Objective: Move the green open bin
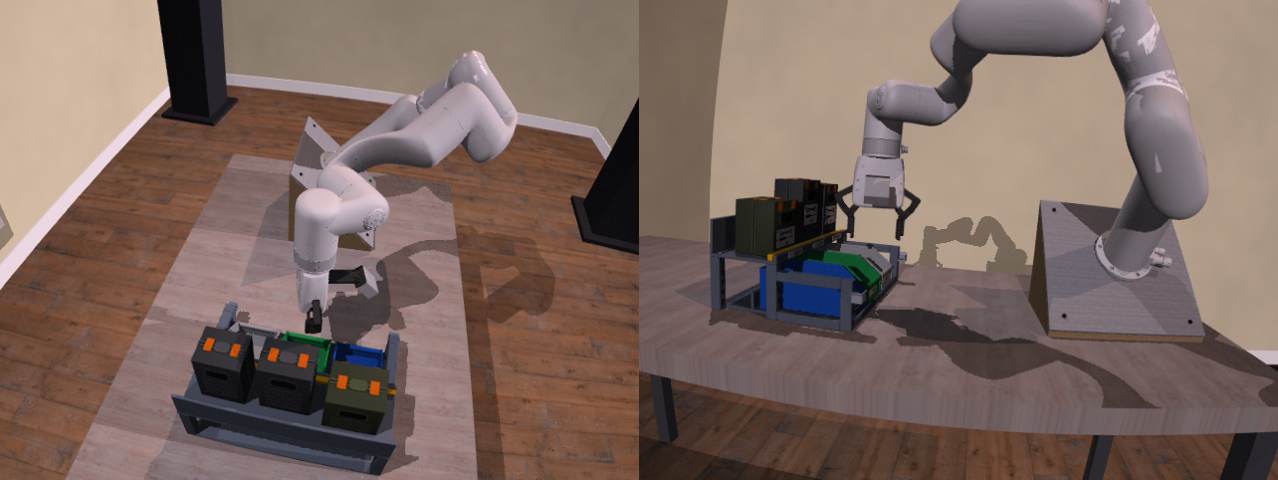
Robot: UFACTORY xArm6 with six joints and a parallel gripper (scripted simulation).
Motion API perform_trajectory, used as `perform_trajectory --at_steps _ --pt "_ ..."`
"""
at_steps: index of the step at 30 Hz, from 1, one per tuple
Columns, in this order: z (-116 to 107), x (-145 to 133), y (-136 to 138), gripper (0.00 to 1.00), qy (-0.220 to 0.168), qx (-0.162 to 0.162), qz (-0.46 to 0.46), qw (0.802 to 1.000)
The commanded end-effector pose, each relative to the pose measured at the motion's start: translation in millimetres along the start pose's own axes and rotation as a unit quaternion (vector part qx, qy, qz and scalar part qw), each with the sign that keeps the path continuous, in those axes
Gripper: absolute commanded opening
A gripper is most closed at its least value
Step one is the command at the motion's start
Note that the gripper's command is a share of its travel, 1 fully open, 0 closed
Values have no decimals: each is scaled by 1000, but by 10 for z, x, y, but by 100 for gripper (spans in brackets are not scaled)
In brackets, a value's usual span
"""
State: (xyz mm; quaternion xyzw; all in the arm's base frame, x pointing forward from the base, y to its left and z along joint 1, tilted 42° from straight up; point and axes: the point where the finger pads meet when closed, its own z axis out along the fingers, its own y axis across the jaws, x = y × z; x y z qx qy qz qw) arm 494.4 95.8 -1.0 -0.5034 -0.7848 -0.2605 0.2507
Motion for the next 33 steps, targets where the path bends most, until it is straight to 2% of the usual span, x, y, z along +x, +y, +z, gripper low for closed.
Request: perform_trajectory --at_steps 1,6,11,23,28,33 --pt "-17 -4 12 100 -1 -2 -1 1000" --pt "-17 -4 12 100 -1 -2 -1 1000" --pt "-12 -4 12 100 -1 -2 129 992" --pt "-12 -4 12 100 -1 -2 129 992" --pt "-13 -4 12 100 -1 -2 256 967" --pt "-13 -4 12 100 -1 -2 256 967"
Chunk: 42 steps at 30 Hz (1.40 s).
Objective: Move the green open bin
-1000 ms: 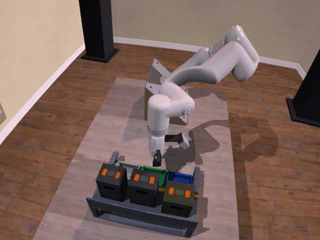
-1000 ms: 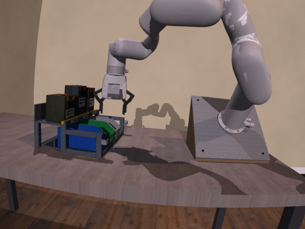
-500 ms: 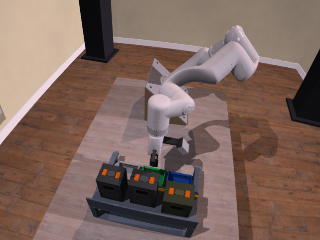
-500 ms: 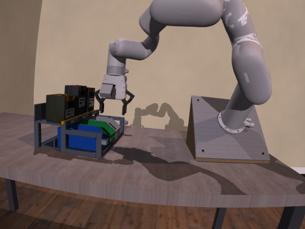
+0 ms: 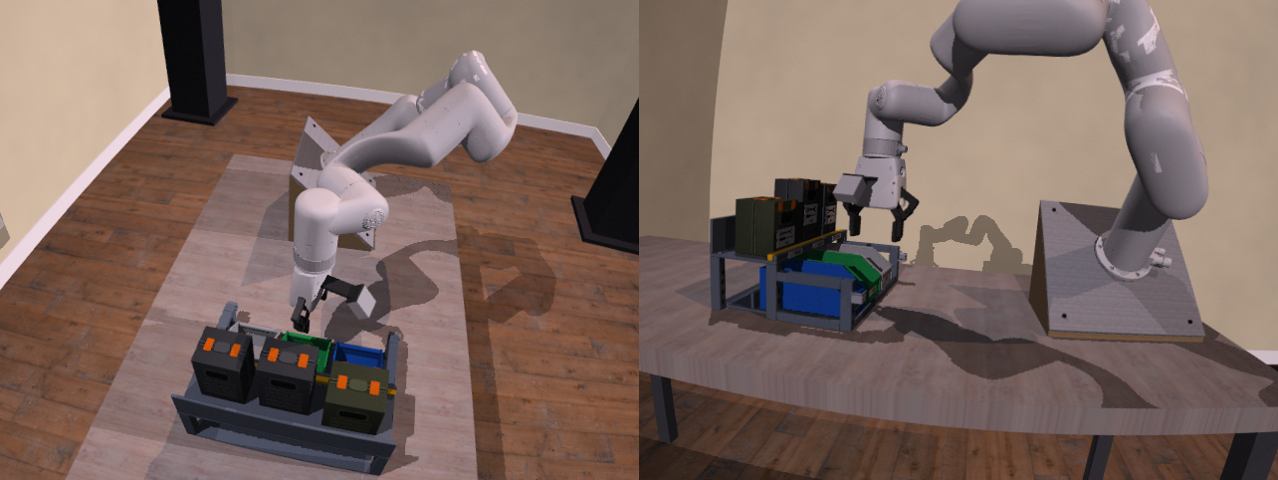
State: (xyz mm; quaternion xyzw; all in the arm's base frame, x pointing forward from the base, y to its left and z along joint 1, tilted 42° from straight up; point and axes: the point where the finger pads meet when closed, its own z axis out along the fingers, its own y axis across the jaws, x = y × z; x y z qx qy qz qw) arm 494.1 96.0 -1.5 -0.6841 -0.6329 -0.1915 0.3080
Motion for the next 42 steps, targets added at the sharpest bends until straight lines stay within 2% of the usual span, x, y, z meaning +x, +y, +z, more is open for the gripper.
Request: perform_trajectory --at_steps 1,7,12,24,29,41,42 --pt "-18 5 14 100 -2 0 6 1000" --pt "-18 5 14 100 -2 0 6 1000" --pt "-18 5 14 100 -2 -1 135 991" --pt "-18 5 14 100 -2 -1 135 991" --pt "-19 5 14 100 -2 -1 262 965" --pt "-19 5 14 100 -2 -1 262 965" --pt "-19 5 14 100 -2 -1 287 958"
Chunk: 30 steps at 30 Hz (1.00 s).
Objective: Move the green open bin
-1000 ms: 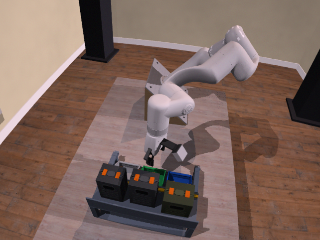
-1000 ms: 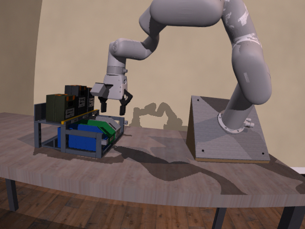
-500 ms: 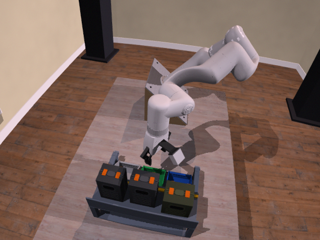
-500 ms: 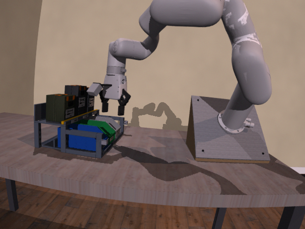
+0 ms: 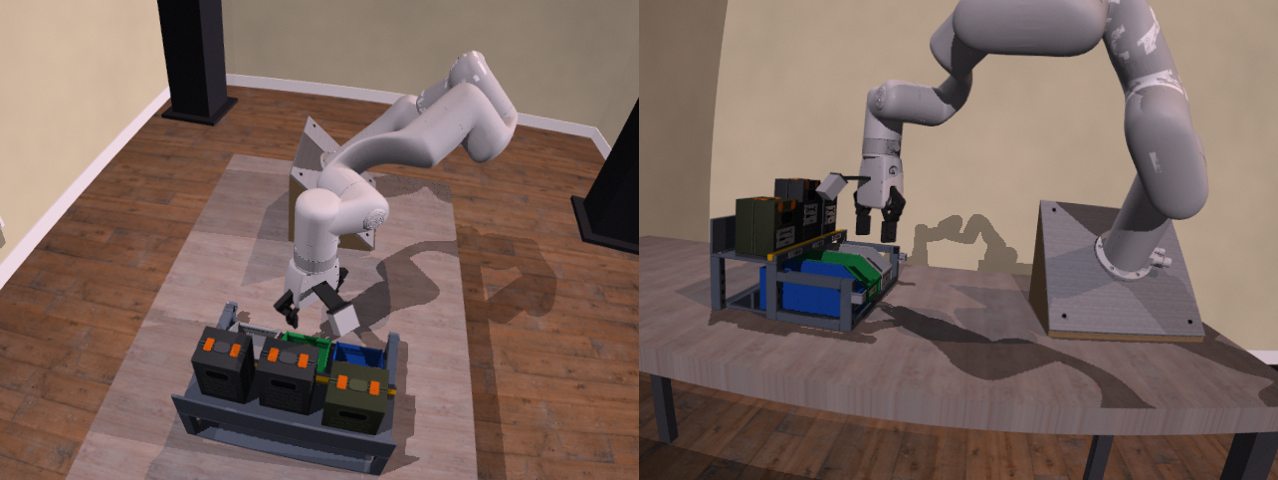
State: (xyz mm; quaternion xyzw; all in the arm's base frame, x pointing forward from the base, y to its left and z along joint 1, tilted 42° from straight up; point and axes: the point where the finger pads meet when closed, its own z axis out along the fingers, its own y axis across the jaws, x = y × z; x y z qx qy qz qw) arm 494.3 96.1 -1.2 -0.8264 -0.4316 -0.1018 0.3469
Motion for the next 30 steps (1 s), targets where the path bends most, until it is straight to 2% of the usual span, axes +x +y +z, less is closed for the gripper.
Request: perform_trajectory --at_steps 1,4,16,21,30 --pt "-17 9 10 100 1 -2 51 999" --pt "-17 9 10 100 1 -2 129 992" --pt "-17 9 10 100 1 -2 129 992" --pt "-17 9 10 100 1 -2 256 967" --pt "-17 9 10 100 1 -2 256 967"
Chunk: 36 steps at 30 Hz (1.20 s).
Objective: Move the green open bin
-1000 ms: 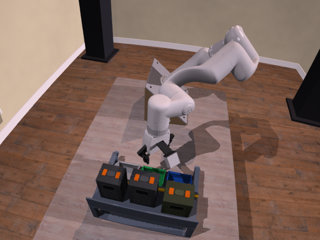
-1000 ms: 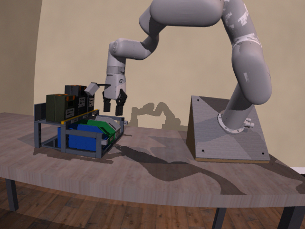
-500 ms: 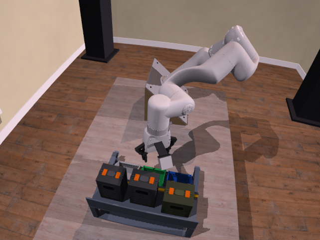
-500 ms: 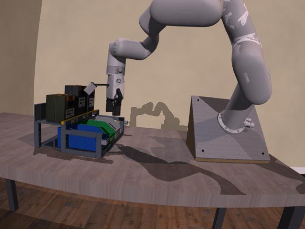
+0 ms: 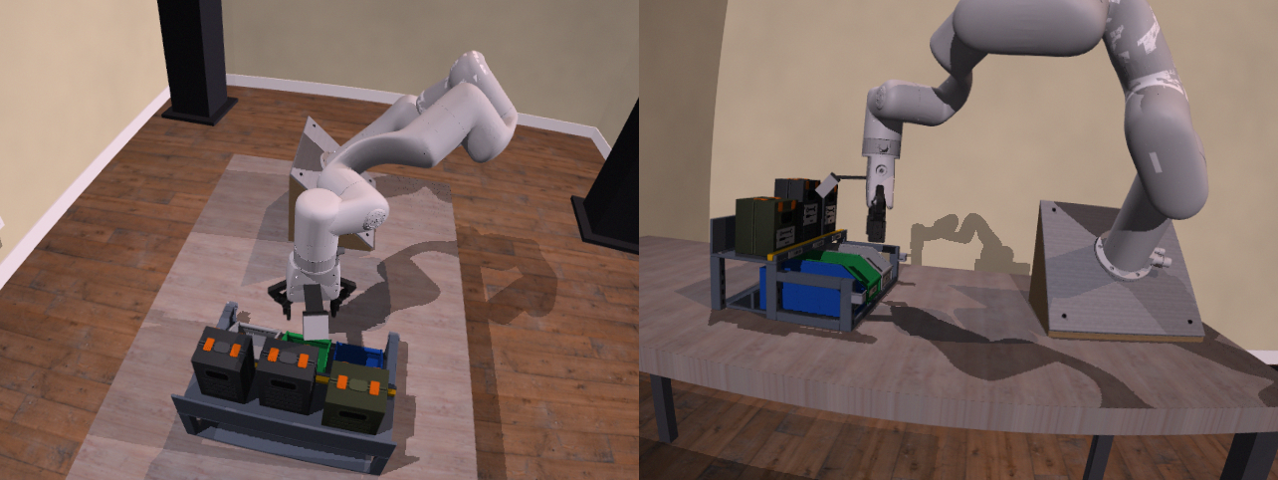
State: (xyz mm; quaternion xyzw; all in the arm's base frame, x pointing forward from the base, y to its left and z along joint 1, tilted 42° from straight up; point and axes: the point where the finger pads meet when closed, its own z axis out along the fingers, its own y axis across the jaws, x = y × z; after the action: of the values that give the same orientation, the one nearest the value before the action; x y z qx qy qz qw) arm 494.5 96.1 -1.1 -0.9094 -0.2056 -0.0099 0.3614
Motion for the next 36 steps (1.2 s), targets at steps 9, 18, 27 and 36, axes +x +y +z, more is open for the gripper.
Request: perform_trajectory --at_steps 9,18,27,36 --pt "-16 11 5 100 1 -1 130 992" --pt "-16 11 5 100 1 -1 130 992" --pt "-16 11 4 100 2 -1 257 966" --pt "-16 11 4 100 2 -1 257 966"
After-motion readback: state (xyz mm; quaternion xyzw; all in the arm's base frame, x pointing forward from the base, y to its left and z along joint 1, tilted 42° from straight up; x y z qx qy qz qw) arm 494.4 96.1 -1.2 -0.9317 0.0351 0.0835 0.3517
